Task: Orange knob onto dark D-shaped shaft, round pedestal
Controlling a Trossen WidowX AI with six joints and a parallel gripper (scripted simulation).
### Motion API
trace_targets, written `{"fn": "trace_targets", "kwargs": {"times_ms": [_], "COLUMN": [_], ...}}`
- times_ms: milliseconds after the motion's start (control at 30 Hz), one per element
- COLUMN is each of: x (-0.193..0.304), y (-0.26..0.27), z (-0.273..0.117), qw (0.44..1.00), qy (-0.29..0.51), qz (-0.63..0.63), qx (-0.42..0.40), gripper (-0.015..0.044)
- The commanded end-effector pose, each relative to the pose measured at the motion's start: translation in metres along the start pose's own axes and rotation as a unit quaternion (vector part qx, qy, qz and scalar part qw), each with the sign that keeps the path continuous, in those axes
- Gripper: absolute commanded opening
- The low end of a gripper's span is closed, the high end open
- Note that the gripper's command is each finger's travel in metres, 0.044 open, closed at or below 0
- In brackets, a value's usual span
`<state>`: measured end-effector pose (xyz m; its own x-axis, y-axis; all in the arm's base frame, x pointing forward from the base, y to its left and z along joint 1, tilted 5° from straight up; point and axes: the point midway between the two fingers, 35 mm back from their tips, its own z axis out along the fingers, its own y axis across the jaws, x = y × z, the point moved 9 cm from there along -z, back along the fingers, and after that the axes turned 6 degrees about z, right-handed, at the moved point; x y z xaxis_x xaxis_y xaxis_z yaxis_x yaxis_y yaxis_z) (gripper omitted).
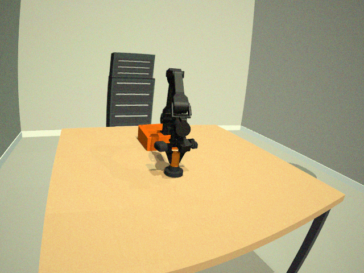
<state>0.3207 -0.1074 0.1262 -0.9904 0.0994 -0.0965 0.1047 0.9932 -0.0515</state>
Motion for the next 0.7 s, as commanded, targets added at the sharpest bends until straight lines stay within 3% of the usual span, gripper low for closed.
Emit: {"fn": "trace_targets", "kwargs": {"times_ms": [0,367,567,667], "x": [0.0,0.0,-0.001,-0.004], "y": [0.0,0.0,0.0,-0.001], "z": [0.0,0.0,-0.003,-0.048], "qw": [1.0,1.0,1.0,1.0], "qy": [0.0,0.0,0.0,-0.001], "qz": [0.0,0.0,0.0,0.0], "qx": [0.0,0.0,0.0,0.0], "gripper": [0.0157,0.044,0.044,0.044]}}
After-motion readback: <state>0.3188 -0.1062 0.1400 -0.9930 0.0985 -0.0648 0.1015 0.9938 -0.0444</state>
